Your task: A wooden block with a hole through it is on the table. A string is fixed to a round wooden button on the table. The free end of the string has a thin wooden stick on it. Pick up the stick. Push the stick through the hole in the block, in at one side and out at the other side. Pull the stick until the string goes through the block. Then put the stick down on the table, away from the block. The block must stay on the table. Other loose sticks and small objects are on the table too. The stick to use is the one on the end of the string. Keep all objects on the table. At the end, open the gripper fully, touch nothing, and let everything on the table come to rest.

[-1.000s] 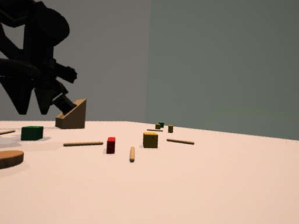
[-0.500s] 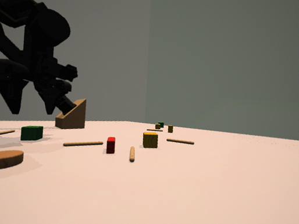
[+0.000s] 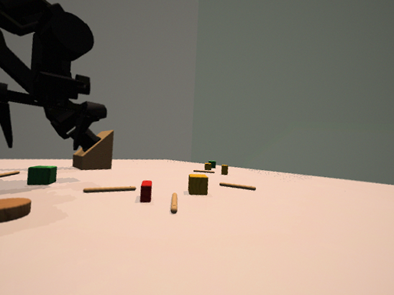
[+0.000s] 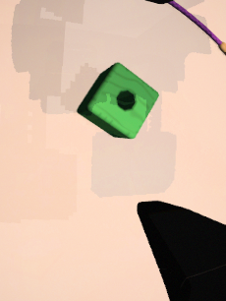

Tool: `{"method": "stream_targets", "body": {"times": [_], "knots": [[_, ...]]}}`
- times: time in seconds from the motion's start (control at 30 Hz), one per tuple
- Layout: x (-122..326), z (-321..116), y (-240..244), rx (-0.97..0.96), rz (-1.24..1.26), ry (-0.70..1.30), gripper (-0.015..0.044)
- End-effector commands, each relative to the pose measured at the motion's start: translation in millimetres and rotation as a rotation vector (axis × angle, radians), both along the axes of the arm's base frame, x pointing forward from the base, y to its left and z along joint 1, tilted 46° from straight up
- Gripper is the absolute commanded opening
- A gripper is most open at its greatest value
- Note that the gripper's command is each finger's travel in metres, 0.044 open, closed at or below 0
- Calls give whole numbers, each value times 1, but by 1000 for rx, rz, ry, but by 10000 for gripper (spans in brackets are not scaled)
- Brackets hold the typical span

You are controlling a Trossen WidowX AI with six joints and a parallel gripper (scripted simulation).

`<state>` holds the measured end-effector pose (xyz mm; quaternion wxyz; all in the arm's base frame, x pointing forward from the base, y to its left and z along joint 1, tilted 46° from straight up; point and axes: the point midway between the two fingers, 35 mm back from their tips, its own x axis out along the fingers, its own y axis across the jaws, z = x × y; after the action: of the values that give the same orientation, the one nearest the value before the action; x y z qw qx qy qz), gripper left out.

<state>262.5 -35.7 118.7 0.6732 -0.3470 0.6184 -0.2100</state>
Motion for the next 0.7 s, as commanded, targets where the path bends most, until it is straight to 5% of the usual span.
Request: {"method": "stream_targets", "body": {"times": [0.0,0.67], "knots": [[-2,6,4,128,-569,-589,440],[-4,11,6,267,-1225,-1264,440]]}}
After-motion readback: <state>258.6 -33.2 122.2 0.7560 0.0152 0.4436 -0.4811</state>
